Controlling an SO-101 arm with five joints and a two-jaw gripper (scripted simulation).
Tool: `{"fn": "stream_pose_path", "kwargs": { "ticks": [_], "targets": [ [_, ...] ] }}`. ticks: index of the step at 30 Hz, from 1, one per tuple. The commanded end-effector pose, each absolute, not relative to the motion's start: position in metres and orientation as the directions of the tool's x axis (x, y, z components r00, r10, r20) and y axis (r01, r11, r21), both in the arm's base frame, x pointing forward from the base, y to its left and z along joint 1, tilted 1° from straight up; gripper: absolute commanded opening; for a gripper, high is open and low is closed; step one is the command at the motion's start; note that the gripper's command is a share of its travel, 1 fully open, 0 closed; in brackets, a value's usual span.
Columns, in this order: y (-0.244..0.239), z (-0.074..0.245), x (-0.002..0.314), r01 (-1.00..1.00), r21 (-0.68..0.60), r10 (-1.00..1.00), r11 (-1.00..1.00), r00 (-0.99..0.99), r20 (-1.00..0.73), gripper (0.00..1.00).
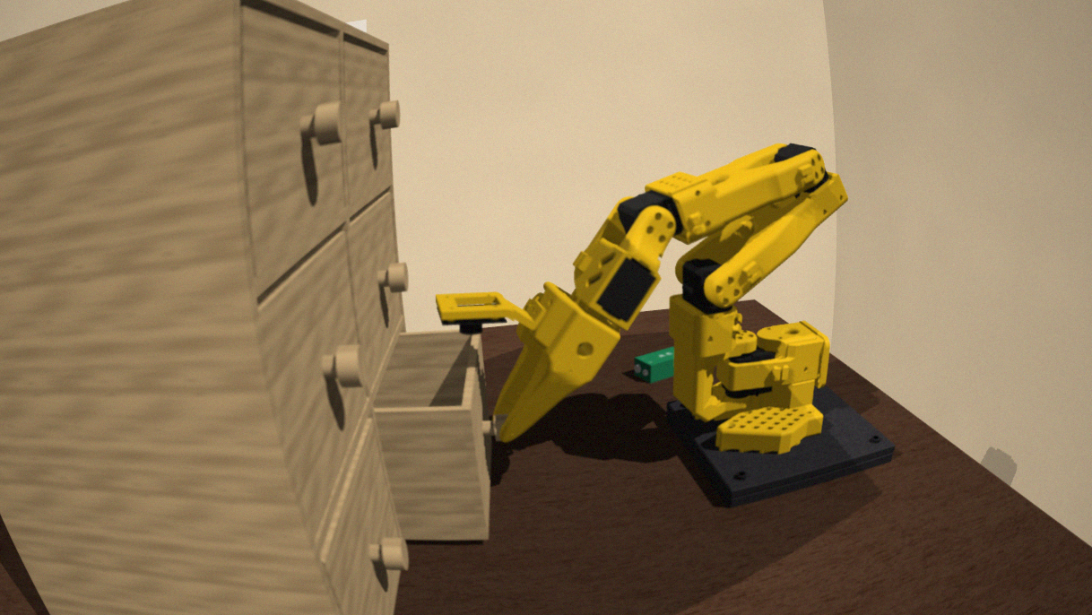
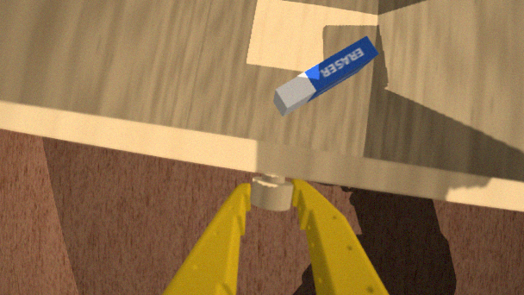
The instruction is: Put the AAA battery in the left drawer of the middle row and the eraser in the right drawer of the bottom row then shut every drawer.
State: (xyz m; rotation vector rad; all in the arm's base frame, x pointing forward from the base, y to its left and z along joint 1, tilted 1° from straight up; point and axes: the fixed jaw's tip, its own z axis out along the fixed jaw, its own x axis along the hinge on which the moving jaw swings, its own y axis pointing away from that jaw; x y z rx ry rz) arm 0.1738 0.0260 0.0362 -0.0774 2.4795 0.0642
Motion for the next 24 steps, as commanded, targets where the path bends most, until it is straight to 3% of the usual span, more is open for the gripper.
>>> {"fn": "stream_pose_path", "kwargs": {
  "ticks": [1,24],
  "targets": [
    [0.023,0.036,0.18,-0.069,0.012,-0.047,0.998,-0.785,-0.617,0.0],
    [0.022,0.036,0.19,-0.061,0.01,-0.042,0.998,-0.786,-0.617,0.0]
  ]
}}
